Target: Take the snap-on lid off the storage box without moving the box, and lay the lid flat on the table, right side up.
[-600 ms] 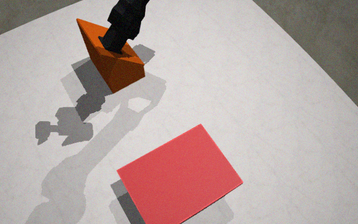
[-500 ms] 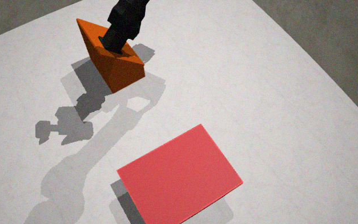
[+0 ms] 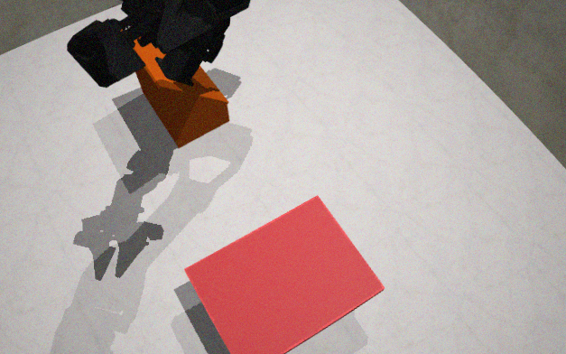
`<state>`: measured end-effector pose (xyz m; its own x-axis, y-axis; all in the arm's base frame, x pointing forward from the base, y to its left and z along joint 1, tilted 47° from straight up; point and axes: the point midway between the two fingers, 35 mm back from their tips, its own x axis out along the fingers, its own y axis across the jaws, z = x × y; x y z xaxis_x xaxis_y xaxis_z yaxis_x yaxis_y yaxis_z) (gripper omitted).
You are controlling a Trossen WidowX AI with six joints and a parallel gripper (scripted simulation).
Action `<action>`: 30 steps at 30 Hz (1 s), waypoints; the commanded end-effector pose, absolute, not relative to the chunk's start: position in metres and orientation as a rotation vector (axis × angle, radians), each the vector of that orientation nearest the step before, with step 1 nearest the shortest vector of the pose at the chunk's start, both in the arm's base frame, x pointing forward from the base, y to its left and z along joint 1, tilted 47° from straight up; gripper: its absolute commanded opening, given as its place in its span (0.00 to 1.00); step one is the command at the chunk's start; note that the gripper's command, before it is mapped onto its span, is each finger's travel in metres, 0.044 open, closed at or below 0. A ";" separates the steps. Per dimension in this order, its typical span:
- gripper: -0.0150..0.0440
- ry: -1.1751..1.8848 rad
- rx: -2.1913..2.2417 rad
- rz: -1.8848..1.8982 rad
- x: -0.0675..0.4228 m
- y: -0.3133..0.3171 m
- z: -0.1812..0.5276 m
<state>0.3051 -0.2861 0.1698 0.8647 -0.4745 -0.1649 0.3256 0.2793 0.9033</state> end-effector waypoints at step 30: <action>0.65 0.909 2.226 -0.324 0.283 -0.049 0.023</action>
